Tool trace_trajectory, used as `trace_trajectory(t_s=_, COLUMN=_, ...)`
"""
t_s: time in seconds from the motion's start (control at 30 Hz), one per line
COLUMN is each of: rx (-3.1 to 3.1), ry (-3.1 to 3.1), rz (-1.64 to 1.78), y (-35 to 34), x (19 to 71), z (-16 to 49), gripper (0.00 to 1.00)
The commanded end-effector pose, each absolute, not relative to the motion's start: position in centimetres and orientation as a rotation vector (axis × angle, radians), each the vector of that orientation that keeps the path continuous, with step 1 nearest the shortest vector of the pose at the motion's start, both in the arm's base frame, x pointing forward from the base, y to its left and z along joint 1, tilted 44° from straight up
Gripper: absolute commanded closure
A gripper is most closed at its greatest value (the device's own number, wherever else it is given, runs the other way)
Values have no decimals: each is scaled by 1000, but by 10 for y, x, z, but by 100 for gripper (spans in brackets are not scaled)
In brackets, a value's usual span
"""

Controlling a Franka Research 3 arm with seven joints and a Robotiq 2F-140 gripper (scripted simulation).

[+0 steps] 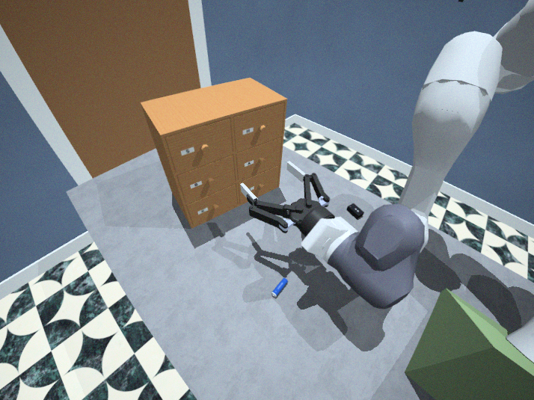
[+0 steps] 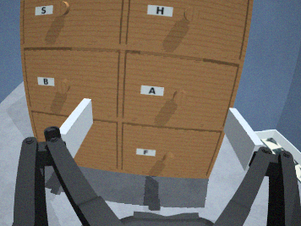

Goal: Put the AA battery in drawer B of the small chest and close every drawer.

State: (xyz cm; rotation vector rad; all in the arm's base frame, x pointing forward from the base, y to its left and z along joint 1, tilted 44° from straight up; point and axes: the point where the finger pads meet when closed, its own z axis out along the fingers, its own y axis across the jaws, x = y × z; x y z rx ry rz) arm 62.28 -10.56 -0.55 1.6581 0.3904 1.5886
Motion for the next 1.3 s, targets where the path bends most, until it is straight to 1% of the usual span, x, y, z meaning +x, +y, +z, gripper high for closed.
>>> trace_trajectory(t_s=0.0, rx=1649, ry=371, rz=1634, y=-104, x=626, z=0, gripper=0)
trace_trajectory(t_s=0.4, rx=1648, ry=372, rz=1634, y=-108, x=625, z=-5, gripper=0)
trace_trajectory(t_s=1.03, rx=1648, ry=372, rz=1634, y=-158, x=615, z=-58, gripper=0)
trace_trajectory(t_s=1.27, rx=1648, ry=372, rz=1634, y=-167, x=613, z=-67, gripper=0)
